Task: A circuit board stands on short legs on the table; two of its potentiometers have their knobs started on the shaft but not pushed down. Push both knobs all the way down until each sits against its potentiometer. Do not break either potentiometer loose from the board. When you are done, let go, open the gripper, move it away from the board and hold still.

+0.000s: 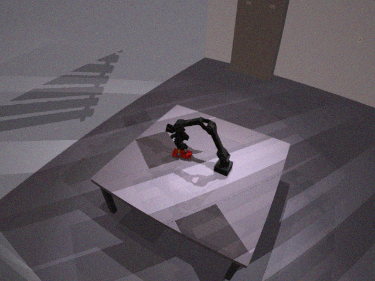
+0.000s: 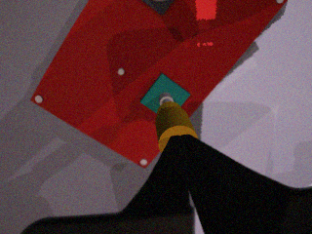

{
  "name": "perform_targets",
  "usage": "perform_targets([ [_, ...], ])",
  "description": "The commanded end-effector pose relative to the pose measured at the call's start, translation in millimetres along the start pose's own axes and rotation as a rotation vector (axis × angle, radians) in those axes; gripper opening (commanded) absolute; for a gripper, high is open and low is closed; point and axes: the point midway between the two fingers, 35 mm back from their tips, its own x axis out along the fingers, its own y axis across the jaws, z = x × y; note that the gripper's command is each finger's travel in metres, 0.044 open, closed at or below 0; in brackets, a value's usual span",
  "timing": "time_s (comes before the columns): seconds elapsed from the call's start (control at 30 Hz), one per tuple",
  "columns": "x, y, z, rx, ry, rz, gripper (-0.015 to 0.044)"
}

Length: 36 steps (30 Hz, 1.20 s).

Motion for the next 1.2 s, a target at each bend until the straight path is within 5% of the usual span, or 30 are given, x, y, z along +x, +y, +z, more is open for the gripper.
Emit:
perform_targets([
  [0.0, 5, 1, 0, 0.005, -0.001, 0.004, 0.0000],
  [1.17, 19, 1, 0, 0.005, -0.001, 0.004, 0.0000],
])
